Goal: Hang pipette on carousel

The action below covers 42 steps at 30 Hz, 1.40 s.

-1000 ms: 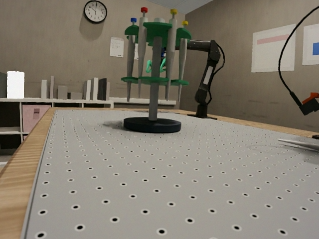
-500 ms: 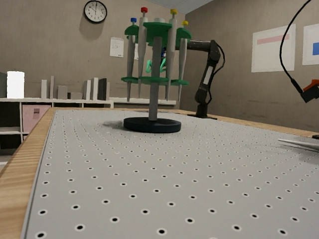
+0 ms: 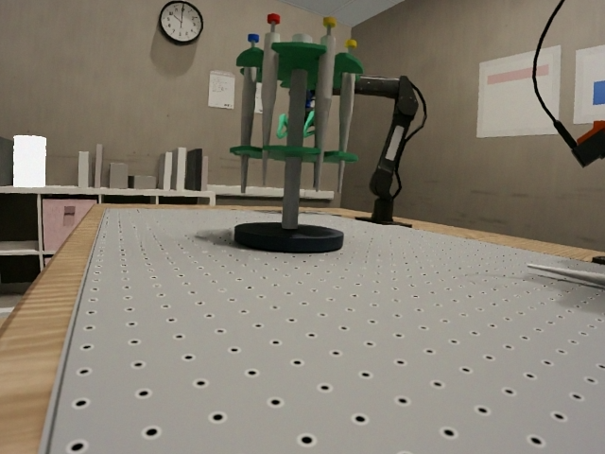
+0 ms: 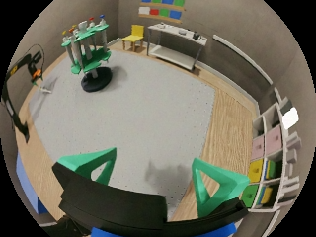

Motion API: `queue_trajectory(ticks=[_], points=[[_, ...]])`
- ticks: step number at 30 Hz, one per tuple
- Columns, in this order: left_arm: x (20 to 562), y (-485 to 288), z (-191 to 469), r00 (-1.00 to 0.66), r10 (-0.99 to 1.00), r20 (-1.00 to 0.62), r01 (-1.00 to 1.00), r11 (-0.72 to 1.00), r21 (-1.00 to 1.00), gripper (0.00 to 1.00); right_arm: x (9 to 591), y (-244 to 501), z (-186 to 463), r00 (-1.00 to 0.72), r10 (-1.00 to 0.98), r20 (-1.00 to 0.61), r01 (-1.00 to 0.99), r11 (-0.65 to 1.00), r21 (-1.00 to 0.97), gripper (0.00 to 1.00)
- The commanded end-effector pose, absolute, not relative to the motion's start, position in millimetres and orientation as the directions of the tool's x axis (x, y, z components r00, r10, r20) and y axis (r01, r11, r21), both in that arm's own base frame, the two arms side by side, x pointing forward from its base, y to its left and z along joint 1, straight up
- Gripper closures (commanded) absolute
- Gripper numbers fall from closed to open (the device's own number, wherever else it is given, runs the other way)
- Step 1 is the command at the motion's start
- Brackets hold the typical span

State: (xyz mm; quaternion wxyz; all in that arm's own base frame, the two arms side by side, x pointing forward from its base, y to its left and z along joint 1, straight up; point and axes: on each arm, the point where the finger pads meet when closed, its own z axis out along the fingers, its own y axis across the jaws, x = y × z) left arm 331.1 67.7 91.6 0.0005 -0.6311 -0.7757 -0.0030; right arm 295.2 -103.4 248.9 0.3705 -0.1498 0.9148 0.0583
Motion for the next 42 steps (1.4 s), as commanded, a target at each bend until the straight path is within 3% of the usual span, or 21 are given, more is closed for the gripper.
queue_trajectory(ticks=[1, 21, 42], points=[[332.8, 68.0, 117.9, -0.203, 0.979, -0.009, 0.978, 0.203, 0.038, 0.46, 298.6, -106.0, 252.9, -0.663, -0.234, -0.712, -0.324, 0.946, -0.009, 0.00], [330.7, 67.6, 161.4, -0.203, 0.979, -0.009, 0.978, 0.203, 0.036, 0.46, 298.6, -106.0, 252.9, -0.663, -0.234, -0.712, -0.324, 0.946, -0.009, 0.00], [329.9, 67.2, 150.7, -0.203, 0.979, 0.000, 0.979, 0.203, 0.011, 0.46, 298.6, -106.0, 252.9, -0.663, -0.234, -0.712, -0.324, 0.946, -0.009, 0.00]])
